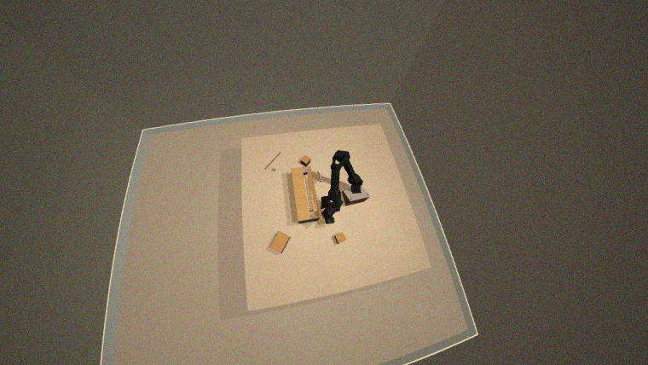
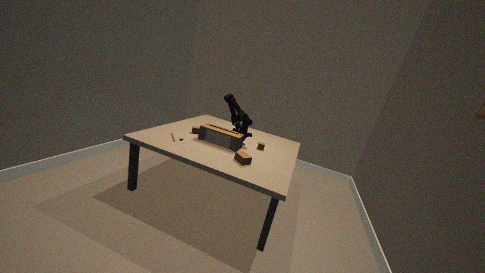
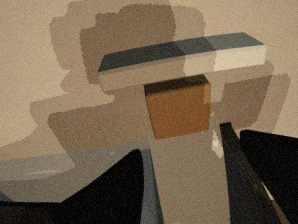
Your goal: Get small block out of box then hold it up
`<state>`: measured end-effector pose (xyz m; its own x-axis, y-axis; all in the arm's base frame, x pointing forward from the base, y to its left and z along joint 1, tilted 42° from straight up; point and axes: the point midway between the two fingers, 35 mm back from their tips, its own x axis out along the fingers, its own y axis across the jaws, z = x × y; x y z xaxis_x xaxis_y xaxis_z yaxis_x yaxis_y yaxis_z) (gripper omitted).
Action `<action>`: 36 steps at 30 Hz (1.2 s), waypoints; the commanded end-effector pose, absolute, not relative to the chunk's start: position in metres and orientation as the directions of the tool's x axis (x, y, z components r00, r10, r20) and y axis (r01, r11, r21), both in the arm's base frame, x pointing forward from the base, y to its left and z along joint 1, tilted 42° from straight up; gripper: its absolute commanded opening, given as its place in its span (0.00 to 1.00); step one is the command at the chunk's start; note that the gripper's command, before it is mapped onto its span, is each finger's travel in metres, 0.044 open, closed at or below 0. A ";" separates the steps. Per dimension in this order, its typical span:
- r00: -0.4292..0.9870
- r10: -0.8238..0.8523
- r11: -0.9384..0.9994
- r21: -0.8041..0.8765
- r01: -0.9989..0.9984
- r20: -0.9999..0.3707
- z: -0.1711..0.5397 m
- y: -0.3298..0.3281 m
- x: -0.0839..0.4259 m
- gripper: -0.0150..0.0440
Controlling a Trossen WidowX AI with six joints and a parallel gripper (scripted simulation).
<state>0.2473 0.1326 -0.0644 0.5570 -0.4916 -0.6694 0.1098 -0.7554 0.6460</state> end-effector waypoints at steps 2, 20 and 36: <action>0.554 -0.500 -0.748 0.654 0.112 -0.666 -0.071 0.124 0.248 0.74; 0.555 -0.501 -0.746 0.656 0.111 -0.664 -0.086 0.107 0.251 0.65; 0.554 -0.498 -0.750 0.652 0.112 -0.668 -0.063 0.131 0.246 0.25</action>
